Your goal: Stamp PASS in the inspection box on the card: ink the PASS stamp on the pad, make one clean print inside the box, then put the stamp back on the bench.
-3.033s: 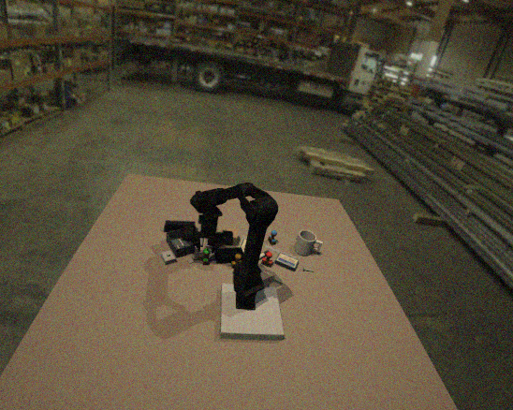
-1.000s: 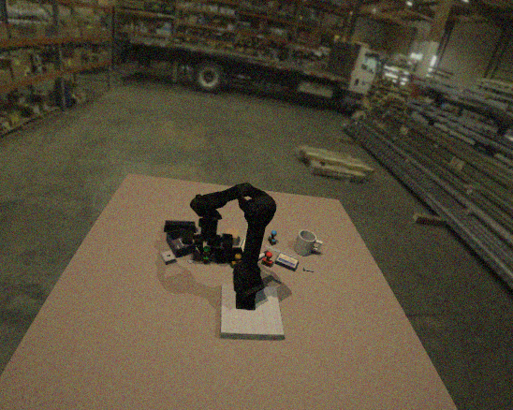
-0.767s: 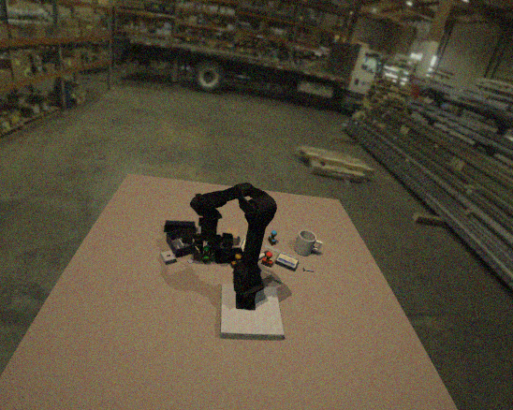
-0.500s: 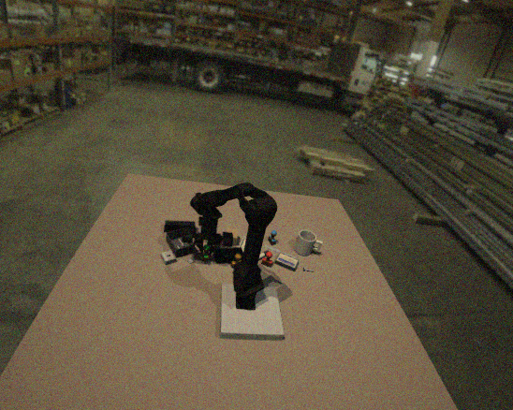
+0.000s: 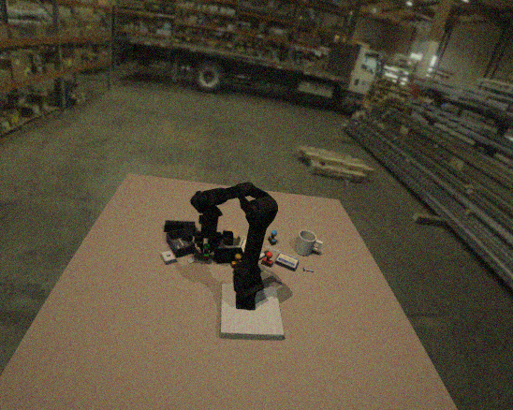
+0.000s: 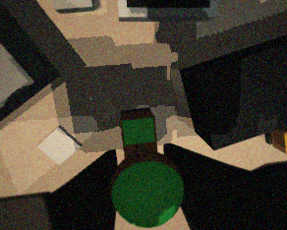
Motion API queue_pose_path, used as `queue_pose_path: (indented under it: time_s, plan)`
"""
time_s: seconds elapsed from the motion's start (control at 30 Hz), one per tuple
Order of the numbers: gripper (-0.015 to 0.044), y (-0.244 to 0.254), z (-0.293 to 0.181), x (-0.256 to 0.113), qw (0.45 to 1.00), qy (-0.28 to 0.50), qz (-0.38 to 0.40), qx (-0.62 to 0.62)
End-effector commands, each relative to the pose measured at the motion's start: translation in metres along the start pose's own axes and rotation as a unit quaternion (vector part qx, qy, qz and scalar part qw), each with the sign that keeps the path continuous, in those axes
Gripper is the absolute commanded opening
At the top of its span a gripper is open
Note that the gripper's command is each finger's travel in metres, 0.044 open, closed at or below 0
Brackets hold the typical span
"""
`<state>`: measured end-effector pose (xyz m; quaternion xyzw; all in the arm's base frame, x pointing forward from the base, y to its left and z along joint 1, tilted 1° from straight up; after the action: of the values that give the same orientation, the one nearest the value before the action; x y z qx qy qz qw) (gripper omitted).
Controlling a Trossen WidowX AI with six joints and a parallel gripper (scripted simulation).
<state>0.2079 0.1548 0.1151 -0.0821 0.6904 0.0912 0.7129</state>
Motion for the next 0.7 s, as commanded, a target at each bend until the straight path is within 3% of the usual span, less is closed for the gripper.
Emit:
queue_pose_path:
  time_s: [0.0, 0.67]
  plan:
    - [0.0000, 0.0002, -0.0002, -0.0038, 1.000, -0.002, 0.003, -0.001]
    - [0.0000, 0.0000, -0.0002, -0.0135, 1.000, -0.003, 0.003, -0.001]
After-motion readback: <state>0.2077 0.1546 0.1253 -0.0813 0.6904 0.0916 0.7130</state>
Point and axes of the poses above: the point midway between the two fingers, 35 mm back from their tips, its own x axis out along the fingers, its own y axis across the jaws, z = x × y, the point moved 6 cm from there along -x, back along the fingers, and after that the axes turned 12 degrees about -x, right-handed, at the moved point
